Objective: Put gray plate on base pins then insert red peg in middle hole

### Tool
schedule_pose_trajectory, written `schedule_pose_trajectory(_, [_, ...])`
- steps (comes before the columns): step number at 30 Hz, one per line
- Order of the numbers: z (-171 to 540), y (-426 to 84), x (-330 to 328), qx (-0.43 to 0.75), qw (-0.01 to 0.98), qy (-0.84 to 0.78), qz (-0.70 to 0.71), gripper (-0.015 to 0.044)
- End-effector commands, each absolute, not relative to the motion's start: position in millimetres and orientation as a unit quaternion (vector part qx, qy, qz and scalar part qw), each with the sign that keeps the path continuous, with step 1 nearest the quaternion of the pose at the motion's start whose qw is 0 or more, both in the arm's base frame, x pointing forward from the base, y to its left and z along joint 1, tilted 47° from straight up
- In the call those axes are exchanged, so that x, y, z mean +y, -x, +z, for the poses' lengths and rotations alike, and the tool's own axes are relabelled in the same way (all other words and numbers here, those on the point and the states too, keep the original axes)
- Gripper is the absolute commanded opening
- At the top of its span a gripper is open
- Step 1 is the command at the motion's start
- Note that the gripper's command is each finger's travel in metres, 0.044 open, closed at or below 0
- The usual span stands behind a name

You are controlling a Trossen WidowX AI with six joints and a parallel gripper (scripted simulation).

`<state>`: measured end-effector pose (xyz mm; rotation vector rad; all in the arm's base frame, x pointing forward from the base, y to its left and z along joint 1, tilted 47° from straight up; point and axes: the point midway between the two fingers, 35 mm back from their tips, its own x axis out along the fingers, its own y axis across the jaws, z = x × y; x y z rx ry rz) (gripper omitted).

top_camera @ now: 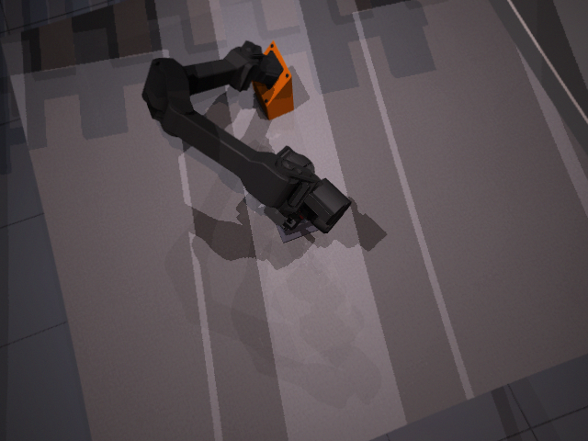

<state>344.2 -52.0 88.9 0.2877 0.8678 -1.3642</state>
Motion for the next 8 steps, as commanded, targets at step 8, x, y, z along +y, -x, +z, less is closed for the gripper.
schedule_pose_trajectory(8, [94.7,-343.9,-46.6,0.387,0.681,-0.132,-0.608,0.015])
